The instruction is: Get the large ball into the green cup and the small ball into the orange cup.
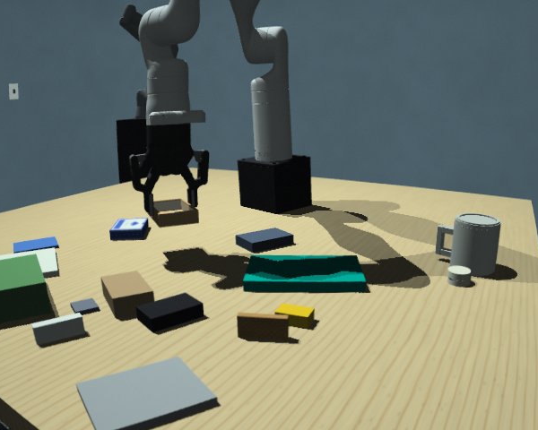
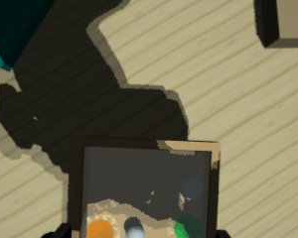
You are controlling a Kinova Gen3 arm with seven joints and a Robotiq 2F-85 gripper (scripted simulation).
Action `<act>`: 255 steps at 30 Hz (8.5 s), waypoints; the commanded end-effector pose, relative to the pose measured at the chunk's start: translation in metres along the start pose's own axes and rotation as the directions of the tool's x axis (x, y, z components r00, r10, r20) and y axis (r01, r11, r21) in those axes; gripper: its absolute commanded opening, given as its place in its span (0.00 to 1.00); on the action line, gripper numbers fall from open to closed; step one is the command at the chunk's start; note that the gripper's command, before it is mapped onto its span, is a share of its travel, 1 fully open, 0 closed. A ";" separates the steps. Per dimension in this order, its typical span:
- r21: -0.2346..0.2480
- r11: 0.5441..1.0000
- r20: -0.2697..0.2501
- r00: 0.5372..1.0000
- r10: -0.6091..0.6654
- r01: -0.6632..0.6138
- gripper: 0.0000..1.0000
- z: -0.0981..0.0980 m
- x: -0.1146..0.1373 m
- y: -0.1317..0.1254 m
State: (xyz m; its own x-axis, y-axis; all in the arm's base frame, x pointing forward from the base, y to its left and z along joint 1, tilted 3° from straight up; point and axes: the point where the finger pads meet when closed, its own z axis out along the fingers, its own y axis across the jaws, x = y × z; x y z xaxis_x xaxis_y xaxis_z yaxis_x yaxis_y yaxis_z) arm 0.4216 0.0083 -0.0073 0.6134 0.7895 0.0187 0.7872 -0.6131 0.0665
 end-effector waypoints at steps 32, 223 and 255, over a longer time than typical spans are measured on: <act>0.001 1.000 0.018 1.000 0.008 -0.008 0.71 -0.001 -0.002 0.003; 0.006 1.000 -0.017 1.000 0.008 -0.008 0.71 -0.001 -0.003 0.003; -0.002 1.000 0.037 0.999 0.008 -0.008 0.71 -0.001 -0.001 0.002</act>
State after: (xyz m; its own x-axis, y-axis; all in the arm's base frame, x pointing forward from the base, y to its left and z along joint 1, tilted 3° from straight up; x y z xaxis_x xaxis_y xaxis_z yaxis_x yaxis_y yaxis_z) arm 0.4222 -0.0021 -0.0059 0.6361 0.7715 -0.0129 0.7704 -0.6342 0.0651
